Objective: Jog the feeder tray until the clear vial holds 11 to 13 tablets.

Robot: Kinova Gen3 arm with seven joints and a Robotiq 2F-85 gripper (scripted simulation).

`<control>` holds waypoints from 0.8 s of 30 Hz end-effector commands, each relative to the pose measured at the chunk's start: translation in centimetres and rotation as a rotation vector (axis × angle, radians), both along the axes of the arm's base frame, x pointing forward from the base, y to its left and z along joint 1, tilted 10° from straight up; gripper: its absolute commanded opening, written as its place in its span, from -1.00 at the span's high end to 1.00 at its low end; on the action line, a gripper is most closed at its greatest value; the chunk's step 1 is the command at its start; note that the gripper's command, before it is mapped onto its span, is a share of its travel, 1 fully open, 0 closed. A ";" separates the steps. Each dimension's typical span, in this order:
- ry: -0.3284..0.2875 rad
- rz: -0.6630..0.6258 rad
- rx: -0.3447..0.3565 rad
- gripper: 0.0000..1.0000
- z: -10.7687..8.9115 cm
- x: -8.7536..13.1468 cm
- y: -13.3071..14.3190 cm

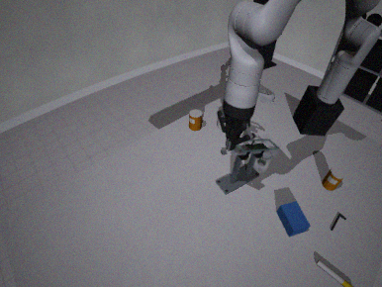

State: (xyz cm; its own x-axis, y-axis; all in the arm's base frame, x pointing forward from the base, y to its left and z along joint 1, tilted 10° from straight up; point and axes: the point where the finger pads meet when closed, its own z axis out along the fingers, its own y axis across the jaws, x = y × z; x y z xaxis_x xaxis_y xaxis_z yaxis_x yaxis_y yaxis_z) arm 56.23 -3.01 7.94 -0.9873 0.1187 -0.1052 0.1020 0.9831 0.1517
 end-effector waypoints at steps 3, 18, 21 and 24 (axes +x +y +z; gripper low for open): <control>0.006 0.000 0.001 1.00 -0.6 -1.8 0.3; 0.006 0.000 0.001 1.00 1.1 1.3 -0.3; 0.006 0.000 0.001 1.00 1.1 1.3 -0.3; 0.006 0.000 0.001 1.00 1.1 1.3 -0.3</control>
State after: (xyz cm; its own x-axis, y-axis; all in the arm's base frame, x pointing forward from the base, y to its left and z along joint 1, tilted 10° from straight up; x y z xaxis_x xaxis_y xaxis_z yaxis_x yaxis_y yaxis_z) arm 57.50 -3.31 9.06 -0.9880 0.1190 -0.0983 0.1033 0.9830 0.1519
